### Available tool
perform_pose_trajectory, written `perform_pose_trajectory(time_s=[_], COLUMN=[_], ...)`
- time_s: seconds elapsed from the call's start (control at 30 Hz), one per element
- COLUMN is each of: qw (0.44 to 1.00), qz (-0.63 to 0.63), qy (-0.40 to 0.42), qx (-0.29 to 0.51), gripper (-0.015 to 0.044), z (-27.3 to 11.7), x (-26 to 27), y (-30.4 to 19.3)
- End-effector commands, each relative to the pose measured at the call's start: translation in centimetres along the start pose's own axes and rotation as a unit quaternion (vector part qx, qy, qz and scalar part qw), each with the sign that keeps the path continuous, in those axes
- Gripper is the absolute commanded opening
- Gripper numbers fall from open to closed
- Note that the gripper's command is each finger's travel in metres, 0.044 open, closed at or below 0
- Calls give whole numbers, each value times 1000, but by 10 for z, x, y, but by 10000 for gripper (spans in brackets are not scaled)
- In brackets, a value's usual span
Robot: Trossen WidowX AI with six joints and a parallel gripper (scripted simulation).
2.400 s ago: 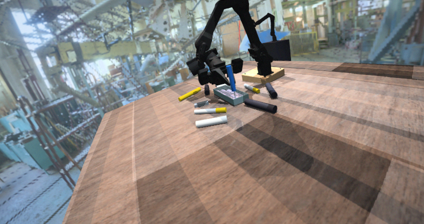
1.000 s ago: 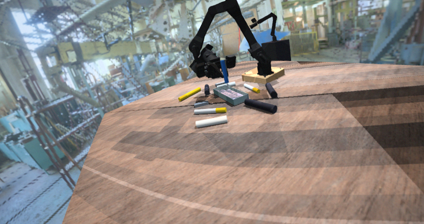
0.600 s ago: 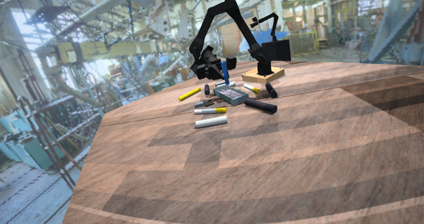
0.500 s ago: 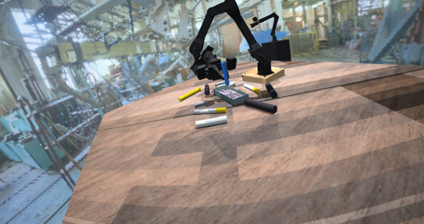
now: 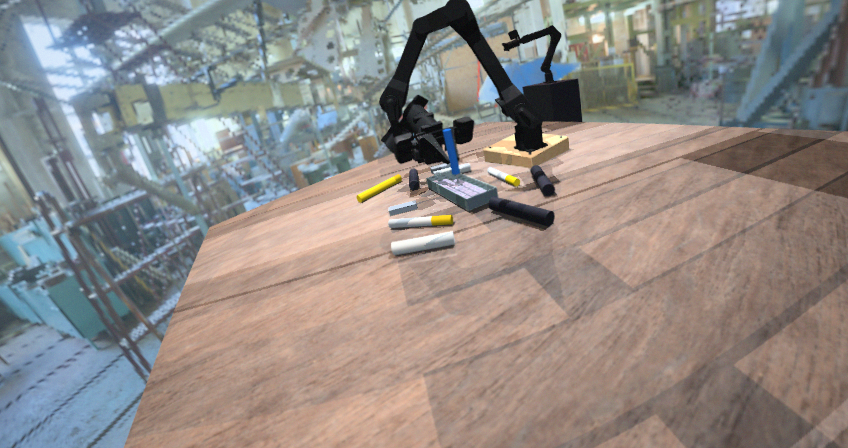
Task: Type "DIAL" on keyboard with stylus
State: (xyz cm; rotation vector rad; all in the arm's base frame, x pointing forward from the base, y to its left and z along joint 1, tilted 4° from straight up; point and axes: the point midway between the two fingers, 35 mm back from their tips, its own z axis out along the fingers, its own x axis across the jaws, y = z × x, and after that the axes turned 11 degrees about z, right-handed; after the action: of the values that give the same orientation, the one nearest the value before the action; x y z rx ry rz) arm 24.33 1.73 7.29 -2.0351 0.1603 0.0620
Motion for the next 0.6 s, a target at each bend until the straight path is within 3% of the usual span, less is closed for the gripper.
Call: perform_pose_trajectory(time_s=[0.0, 0.57], qw=[1000, 1000], qz=[0, 0], qy=[-1, -1], qx=[0, 0], gripper=[81, 81], z=[1, 4], x=[0, 0], y=[2, 6])
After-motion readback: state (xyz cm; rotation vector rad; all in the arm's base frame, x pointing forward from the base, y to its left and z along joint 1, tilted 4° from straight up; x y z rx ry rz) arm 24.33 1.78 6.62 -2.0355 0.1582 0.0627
